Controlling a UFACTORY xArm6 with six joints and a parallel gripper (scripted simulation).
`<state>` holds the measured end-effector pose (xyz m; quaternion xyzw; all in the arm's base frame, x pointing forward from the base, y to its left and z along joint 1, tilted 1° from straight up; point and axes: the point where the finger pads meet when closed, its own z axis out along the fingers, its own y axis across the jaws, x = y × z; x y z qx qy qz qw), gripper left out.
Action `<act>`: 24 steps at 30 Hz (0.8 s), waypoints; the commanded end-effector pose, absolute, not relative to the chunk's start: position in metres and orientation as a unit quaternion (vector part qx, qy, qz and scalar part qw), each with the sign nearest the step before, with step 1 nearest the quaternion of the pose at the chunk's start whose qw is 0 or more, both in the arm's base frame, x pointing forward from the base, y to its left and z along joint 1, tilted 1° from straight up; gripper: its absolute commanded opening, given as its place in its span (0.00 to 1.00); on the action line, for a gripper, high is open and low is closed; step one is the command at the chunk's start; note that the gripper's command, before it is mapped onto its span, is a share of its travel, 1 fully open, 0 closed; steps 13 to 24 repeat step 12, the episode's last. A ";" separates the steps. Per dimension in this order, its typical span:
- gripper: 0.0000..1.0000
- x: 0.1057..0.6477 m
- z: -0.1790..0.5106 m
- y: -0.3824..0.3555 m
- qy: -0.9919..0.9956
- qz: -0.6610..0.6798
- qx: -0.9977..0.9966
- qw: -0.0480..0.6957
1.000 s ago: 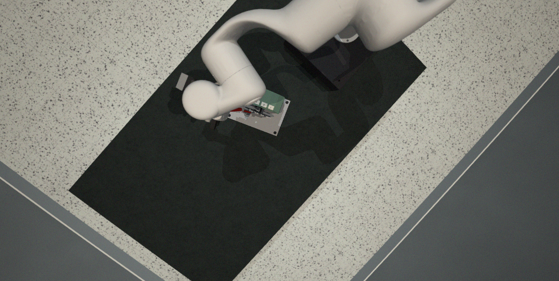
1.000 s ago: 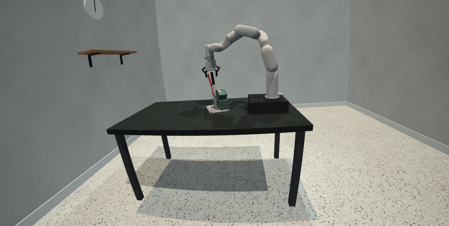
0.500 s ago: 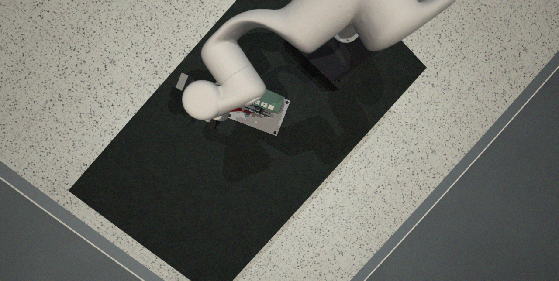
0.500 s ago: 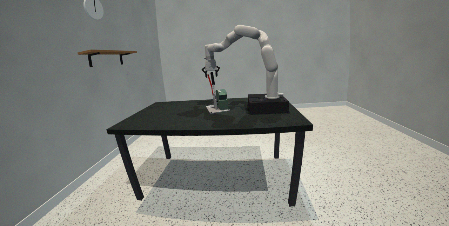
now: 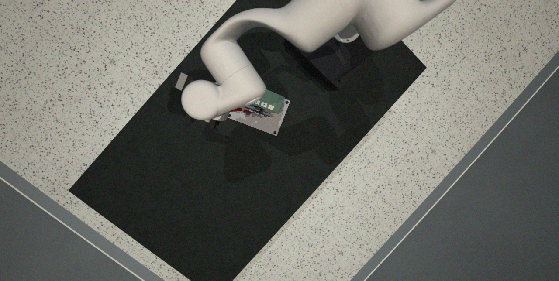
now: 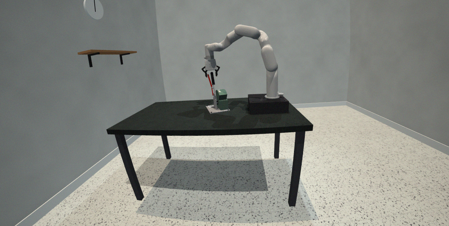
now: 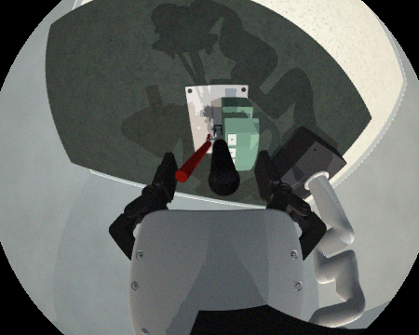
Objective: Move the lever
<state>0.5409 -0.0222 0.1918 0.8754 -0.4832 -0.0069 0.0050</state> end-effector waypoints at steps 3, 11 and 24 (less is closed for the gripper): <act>1.00 0.542 0.203 -0.022 -0.483 -0.004 0.875 0.004; 1.00 0.542 0.215 -0.022 -0.483 -0.004 0.875 0.004; 1.00 0.542 0.215 -0.022 -0.483 -0.004 0.875 0.004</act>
